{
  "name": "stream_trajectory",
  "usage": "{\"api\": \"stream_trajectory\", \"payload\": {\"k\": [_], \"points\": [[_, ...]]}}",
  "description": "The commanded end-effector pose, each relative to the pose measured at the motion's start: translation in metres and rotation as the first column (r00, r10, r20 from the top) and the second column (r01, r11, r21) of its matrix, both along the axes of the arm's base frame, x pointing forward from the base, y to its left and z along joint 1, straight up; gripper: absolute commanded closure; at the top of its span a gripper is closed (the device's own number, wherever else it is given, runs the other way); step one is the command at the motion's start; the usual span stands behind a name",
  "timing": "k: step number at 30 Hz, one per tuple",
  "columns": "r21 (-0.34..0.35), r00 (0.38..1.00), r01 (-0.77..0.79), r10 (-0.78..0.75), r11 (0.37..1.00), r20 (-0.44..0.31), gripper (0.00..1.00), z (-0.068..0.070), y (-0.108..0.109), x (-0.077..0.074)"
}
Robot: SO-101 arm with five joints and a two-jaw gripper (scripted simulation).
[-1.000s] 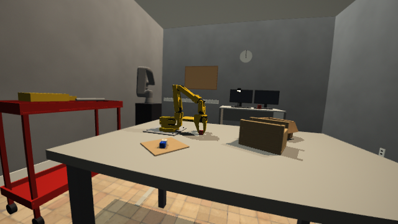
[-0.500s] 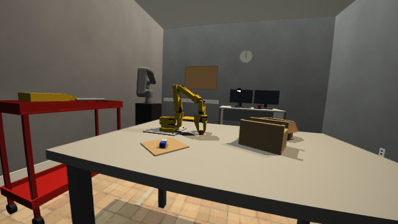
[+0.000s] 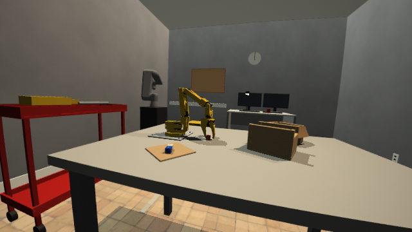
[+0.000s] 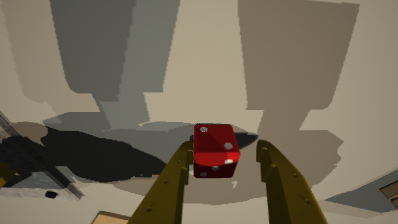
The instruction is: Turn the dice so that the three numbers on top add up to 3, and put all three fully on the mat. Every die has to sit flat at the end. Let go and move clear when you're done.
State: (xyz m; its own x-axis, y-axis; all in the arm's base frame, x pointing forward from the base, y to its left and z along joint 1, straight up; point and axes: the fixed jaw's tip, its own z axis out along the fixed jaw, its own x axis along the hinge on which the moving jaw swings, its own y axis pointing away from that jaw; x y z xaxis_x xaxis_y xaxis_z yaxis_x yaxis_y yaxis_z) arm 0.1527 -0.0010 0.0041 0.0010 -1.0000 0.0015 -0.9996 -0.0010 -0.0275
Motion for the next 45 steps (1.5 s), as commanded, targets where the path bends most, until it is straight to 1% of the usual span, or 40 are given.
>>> {"api": "stream_trajectory", "payload": {"k": [1, 7, 15, 19, 23, 28, 30, 37, 41, 45], "points": [[0.001, 1.0, -0.009, 0.009, 1.0, -0.02, 0.75, -0.003, 0.002, -0.004], [0.001, 1.0, -0.009, 0.009, 1.0, -0.02, 0.71, -0.003, 0.002, -0.004], [0.001, 1.0, -0.009, 0.009, 1.0, -0.02, 0.71, -0.003, 0.002, -0.004], [0.001, 1.0, -0.009, 0.009, 1.0, -0.02, 0.71, 0.0, 0.002, -0.003], [0.001, 1.0, -0.009, 0.009, 1.0, -0.02, 0.71, 0.009, 0.002, -0.002], [0.001, 1.0, -0.009, 0.009, 1.0, -0.02, 0.71, 0.026, 0.002, 0.0], [0.001, 1.0, -0.009, 0.009, 1.0, -0.02, 0.71, 0.026, 0.002, 0.0], [0.001, 1.0, -0.009, 0.009, 1.0, -0.02, 0.71, 0.049, 0.002, -0.002], [0.001, 1.0, -0.009, 0.009, 1.0, -0.02, 0.71, 0.055, 0.002, -0.003], [0.001, 1.0, -0.009, 0.009, 1.0, -0.02, 0.71, 0.056, 0.002, -0.004]]}}
